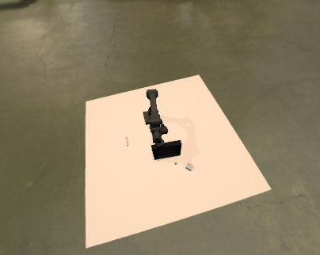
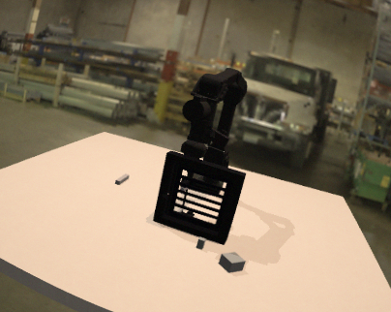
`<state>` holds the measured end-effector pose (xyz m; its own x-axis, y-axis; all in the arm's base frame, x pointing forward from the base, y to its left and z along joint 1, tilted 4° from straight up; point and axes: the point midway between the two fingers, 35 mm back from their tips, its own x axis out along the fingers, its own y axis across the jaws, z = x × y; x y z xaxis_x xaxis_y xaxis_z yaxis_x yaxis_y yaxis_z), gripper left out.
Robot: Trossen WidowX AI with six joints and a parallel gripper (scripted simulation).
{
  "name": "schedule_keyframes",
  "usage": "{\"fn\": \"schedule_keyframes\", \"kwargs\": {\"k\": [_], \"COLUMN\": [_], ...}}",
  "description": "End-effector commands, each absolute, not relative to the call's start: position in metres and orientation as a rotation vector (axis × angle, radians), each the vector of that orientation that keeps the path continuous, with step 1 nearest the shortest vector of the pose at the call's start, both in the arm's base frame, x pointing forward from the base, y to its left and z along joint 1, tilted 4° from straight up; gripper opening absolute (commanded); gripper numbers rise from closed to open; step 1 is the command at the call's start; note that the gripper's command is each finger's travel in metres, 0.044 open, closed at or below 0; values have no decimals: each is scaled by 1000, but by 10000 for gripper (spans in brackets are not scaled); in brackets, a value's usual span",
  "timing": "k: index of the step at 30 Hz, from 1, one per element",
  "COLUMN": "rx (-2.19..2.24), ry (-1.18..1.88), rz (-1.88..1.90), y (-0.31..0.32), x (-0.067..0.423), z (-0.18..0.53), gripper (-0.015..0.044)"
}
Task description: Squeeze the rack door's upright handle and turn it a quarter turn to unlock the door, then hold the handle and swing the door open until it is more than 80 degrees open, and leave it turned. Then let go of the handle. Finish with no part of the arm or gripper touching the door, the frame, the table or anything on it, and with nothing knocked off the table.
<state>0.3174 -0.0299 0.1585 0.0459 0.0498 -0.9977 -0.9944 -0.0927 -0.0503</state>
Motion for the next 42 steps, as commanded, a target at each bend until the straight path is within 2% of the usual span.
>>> {"fn": "schedule_keyframes", "kwargs": {"k": [1, 28, 42], "rx": [-1265, -1265, -1103], "ry": [1085, 1085, 1187], "rz": [1268, 1268, 1120], "y": [-29, -29, -25], "x": [318, 318, 310], "z": [158, 158, 158], "gripper": [191, 12, 12]}}
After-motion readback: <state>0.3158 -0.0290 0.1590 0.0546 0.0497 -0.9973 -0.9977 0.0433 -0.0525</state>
